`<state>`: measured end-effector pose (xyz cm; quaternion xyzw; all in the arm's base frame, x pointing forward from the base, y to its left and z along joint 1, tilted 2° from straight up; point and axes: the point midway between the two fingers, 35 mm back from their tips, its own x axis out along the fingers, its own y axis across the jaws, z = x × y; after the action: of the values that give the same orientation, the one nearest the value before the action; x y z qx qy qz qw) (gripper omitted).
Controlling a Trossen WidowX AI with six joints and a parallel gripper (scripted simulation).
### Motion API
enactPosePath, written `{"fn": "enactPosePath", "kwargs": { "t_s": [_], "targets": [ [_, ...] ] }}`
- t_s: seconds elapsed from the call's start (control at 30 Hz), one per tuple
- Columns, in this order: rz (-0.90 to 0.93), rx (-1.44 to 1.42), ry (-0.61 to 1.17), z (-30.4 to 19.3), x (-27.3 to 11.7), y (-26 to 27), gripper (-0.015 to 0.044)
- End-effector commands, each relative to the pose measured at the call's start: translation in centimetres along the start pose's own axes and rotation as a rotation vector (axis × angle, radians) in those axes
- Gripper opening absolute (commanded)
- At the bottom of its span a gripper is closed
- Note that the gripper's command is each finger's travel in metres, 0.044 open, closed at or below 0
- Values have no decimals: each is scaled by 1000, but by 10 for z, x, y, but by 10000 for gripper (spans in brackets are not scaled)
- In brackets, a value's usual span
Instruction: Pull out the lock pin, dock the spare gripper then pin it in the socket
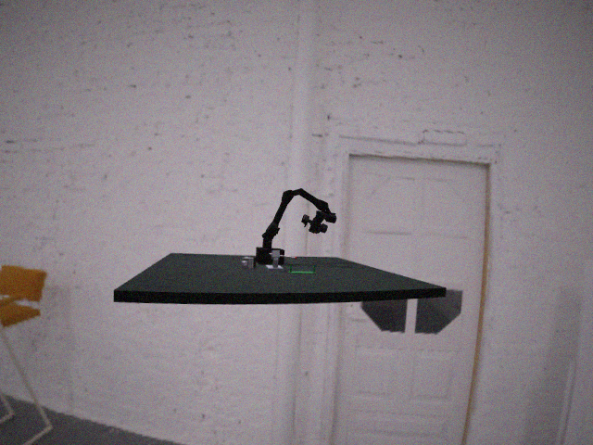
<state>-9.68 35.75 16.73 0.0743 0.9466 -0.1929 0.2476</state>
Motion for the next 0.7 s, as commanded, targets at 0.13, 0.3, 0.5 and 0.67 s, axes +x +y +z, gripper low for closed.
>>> {"fn": "enactPosePath", "kwargs": {
  "t_s": [0.13, 0.3, 0.5, 0.67],
  "targets": [
    [144, -263, -78, 34, -49, 22, 300],
    [281, -594, -260, 87, -118, 37, 300],
    [322, -845, -465, 136, -176, 32, 300],
    [295, -1022, -642, 177, -220, 17, 300]
  ]
}}
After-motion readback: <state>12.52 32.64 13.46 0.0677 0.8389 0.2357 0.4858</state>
